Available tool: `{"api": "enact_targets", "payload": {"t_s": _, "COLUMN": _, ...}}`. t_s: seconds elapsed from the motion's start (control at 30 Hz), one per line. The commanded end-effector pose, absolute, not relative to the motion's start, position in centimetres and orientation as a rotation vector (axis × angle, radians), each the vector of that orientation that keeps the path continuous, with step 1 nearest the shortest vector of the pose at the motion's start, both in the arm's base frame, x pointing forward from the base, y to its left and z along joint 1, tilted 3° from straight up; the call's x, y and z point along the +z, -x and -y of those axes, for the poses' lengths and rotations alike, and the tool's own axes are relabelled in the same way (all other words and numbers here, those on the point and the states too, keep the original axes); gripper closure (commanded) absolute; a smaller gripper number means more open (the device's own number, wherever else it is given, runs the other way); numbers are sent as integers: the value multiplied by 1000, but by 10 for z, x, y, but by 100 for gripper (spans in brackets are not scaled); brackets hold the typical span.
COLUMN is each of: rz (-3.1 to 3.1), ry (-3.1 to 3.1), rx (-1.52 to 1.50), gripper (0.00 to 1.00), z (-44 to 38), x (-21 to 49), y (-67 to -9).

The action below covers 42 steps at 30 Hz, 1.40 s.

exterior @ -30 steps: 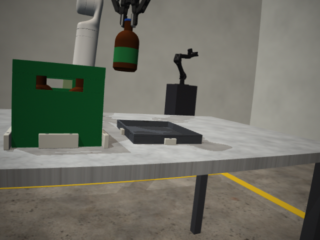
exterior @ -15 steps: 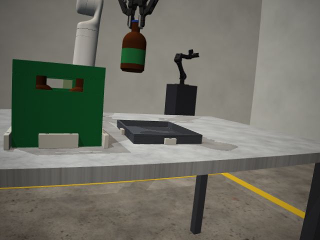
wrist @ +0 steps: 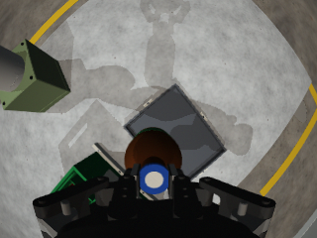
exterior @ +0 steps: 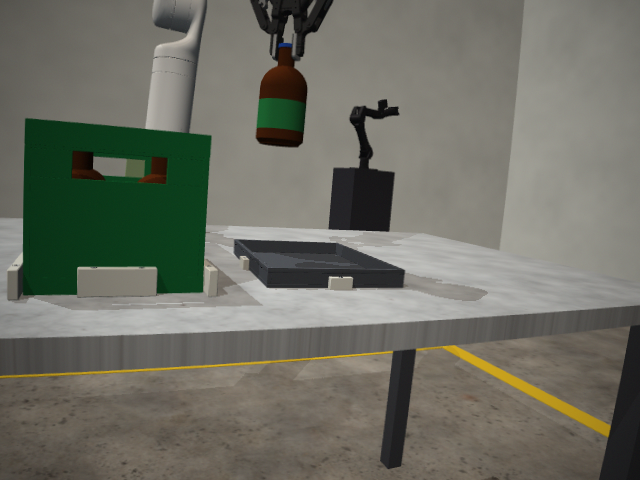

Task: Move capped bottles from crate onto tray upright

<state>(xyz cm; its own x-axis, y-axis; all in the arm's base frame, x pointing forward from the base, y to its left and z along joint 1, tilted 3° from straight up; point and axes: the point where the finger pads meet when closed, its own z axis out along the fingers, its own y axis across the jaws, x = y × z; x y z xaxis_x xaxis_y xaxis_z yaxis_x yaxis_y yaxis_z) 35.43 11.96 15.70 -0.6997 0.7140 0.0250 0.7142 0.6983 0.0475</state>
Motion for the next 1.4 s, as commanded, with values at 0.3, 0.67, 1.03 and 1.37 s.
{"api": "enact_targets", "payload": {"t_s": 0.3, "rz": 2897, "ry": 1198, "rx": -86, "gripper": 100, "z": -144, "x": 158, "y": -354}}
{"api": "enact_targets", "payload": {"t_s": 0.67, "rz": 2896, "ry": 1203, "rx": -87, "gripper": 100, "z": -156, "x": 159, "y": -355}}
{"api": "enact_targets", "payload": {"t_s": 1.03, "rz": 2896, "ry": 1205, "rx": -87, "gripper": 100, "z": -165, "x": 156, "y": -356}}
{"api": "enact_targets", "payload": {"t_s": 1.37, "rz": 2897, "ry": 1199, "rx": -87, "gripper": 100, "z": -168, "x": 136, "y": -356}}
